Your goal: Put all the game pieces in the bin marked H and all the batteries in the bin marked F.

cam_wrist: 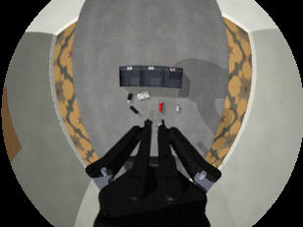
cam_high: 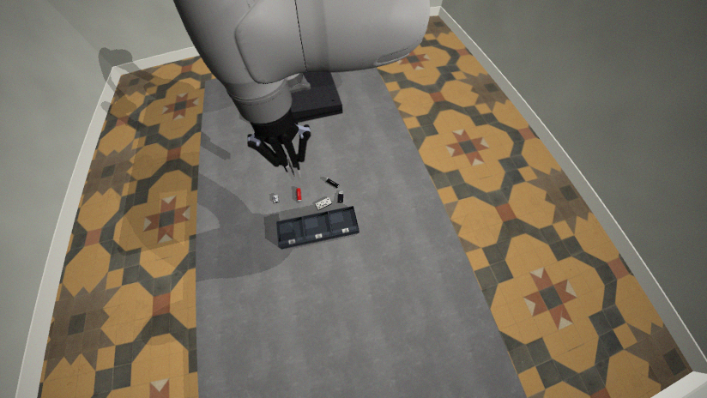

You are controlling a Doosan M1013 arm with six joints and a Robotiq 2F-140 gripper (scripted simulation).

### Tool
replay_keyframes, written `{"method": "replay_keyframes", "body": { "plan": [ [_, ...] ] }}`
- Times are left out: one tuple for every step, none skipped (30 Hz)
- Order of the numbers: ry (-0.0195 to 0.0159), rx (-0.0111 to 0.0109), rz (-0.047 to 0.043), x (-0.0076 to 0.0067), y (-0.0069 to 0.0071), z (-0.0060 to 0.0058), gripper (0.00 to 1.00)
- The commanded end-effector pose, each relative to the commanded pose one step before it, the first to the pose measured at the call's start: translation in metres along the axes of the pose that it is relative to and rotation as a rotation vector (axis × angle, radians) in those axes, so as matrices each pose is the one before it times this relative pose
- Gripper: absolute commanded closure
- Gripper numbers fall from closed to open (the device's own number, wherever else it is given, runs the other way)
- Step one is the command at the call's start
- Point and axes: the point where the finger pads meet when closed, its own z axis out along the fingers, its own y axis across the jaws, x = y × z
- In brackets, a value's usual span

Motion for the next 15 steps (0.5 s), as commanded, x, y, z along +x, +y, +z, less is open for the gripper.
{"method": "replay_keyframes", "body": {
  "plan": [
    [0.01909, 0.02811, -0.04917, -0.01871, -0.00048, 0.00288, 0.95],
    [0.00000, 0.00000, 0.00000, 0.00000, 0.00000, 0.00000, 0.95],
    [0.00000, 0.00000, 0.00000, 0.00000, 0.00000, 0.00000, 0.95],
    [0.00000, 0.00000, 0.00000, 0.00000, 0.00000, 0.00000, 0.95],
    [0.00000, 0.00000, 0.00000, 0.00000, 0.00000, 0.00000, 0.95],
    [0.00000, 0.00000, 0.00000, 0.00000, 0.00000, 0.00000, 0.95],
    [0.00000, 0.00000, 0.00000, 0.00000, 0.00000, 0.00000, 0.95],
    [0.00000, 0.00000, 0.00000, 0.00000, 0.00000, 0.00000, 0.95],
    [0.00000, 0.00000, 0.00000, 0.00000, 0.00000, 0.00000, 0.95],
    [0.00000, 0.00000, 0.00000, 0.00000, 0.00000, 0.00000, 0.95],
    [0.00000, 0.00000, 0.05000, 0.00500, 0.00353, 0.00566, 0.95],
    [0.00000, 0.00000, 0.04400, 0.00517, 0.00327, 0.00566, 0.95],
    [0.00000, 0.00000, 0.00000, 0.00531, 0.00304, 0.00566, 0.95],
    [0.00000, 0.00000, 0.00000, 0.00531, 0.00304, 0.00566, 0.95],
    [0.00000, 0.00000, 0.00000, 0.00531, 0.00304, 0.00566, 0.95]
  ]
}}
